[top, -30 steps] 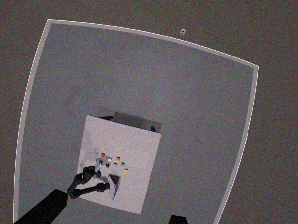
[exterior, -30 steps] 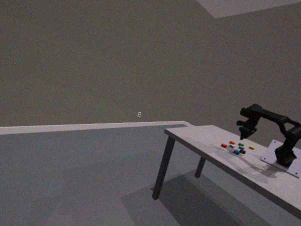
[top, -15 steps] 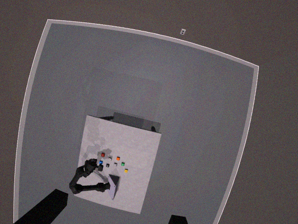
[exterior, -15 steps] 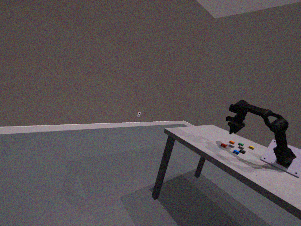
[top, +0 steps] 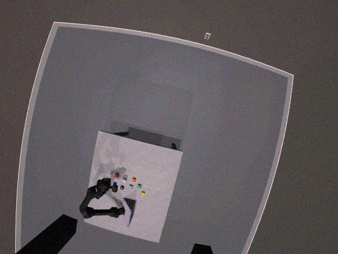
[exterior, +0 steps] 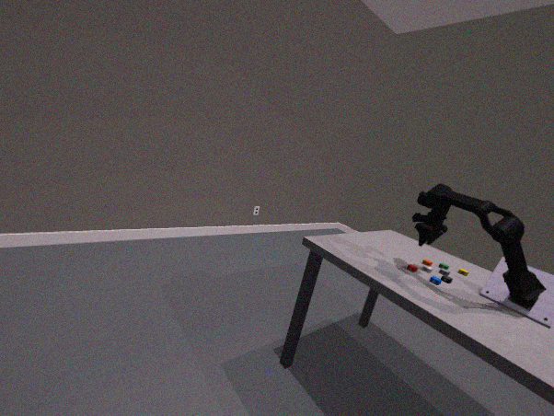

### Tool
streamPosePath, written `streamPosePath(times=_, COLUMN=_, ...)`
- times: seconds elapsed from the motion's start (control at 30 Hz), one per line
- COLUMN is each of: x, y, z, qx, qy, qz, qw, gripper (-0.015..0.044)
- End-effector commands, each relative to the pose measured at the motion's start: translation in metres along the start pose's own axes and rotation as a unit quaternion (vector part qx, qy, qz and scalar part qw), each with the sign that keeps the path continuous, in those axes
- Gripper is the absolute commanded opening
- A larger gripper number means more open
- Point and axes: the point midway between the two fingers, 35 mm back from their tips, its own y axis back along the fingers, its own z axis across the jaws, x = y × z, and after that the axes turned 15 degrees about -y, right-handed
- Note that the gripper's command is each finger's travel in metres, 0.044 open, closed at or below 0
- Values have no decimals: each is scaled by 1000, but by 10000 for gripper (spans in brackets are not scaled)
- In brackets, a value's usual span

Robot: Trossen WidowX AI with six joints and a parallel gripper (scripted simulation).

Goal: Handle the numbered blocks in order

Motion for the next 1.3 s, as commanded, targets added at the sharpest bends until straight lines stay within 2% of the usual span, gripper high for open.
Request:
streamPosePath(times=0.0, x=-1, y=-2, z=-1, qx=-1, qy=-6, qz=5, qw=1000, gripper=400)
streamPosePath(times=0.2, x=-2, y=-2, z=-5, qx=-1, qy=-5, qz=5, qw=1000, gripper=400)
streamPosePath(times=0.33, x=-2, y=-2, z=-83, qx=4, qy=7, qz=17, qw=1000, gripper=400)
streamPosePath(times=0.4, x=0, y=-2, z=-99, qx=3, qy=10, qz=21, qw=1000, gripper=400)
streamPosePath(times=1.17, x=1, y=-2, z=-100, qx=2, qy=10, qz=21, qw=1000, gripper=400)
streamPosePath(times=1.27, x=-14, y=-1, z=-112, qx=3, qy=10, qz=20, qw=1000, gripper=400)
